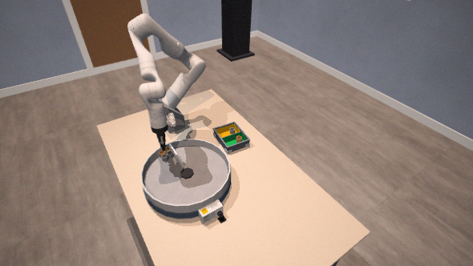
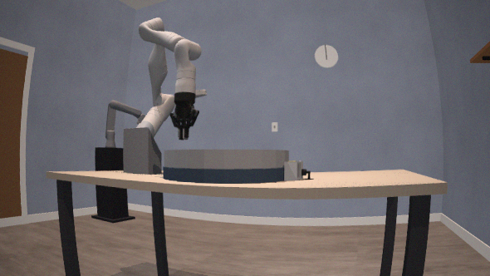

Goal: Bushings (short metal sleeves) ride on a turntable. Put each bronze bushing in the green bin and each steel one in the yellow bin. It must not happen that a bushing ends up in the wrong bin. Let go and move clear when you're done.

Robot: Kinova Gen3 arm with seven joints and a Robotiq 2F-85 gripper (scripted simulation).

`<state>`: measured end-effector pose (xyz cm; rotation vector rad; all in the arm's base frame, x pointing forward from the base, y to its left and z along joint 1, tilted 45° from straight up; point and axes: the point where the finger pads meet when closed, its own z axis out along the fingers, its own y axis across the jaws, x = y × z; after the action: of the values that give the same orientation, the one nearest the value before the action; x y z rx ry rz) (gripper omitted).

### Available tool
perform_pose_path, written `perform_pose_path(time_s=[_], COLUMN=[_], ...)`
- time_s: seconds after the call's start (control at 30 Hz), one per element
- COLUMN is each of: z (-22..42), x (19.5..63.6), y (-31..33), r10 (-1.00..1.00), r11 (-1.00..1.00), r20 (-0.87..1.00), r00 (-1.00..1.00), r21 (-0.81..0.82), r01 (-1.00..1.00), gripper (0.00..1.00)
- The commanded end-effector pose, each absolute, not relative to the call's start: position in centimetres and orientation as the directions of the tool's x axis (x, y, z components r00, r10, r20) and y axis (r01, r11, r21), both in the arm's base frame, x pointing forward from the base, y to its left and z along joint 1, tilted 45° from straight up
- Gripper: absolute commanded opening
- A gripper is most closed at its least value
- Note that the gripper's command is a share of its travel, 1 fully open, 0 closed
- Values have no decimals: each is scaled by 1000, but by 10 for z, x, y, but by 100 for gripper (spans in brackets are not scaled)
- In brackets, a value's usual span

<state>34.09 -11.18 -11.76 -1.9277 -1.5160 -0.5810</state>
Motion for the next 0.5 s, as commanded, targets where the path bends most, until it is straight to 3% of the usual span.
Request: perform_pose_path(time_s=[0.0, 0.47], z=[-123, -132], x=[342, 342], y=[-111, -101], r10=[685, 686], r11=[-152, -157], r20=[686, 684], r00=[244, 249], r21=[-193, -196], r01=[969, 968], gripper=[14, 14])
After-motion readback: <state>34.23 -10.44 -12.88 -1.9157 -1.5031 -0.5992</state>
